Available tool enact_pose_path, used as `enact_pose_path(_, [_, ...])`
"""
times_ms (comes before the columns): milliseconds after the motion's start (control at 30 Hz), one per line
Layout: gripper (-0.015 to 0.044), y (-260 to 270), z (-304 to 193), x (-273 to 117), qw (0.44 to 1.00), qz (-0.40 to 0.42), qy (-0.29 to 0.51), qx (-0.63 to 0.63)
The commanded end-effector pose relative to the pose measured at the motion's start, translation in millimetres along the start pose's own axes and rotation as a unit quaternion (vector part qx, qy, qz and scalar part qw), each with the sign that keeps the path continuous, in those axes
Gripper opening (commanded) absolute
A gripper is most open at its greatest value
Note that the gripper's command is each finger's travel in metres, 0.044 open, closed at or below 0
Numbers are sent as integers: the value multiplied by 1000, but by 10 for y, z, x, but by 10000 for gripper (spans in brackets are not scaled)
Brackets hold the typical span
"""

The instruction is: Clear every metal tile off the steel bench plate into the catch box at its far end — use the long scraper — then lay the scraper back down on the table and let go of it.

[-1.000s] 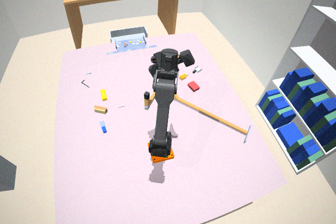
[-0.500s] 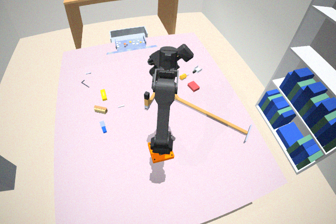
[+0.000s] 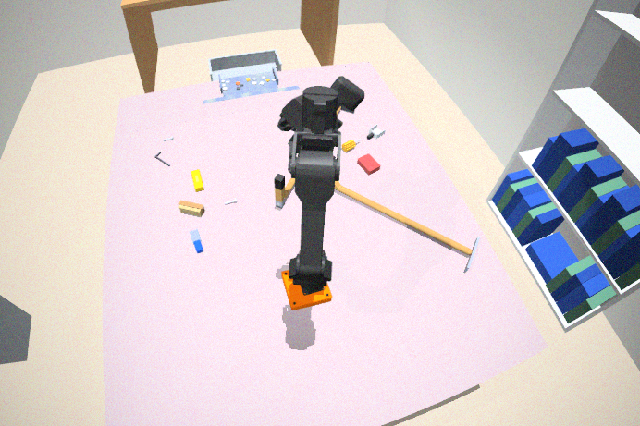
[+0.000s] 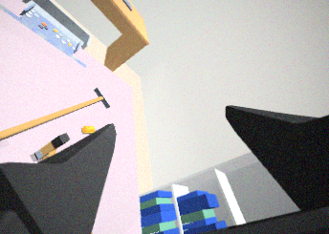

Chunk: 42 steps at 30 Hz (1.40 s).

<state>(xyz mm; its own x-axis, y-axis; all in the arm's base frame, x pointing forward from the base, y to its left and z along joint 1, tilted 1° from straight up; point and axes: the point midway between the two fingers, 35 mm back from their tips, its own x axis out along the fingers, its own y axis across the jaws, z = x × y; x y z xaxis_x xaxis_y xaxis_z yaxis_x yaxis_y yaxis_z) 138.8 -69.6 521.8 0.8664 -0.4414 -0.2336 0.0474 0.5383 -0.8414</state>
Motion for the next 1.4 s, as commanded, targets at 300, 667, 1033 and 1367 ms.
enact_pose_path(300, [440,-60,12,-117,997,0,3,-73])
enact_pose_path(667, [440,-87,-174,7,998,-13,64,0])
enact_pose_path(1033, [440,-119,-404,112,988,-34,126,80])
enact_pose_path(1367, [440,-148,-638,178,970,-59,180,154])
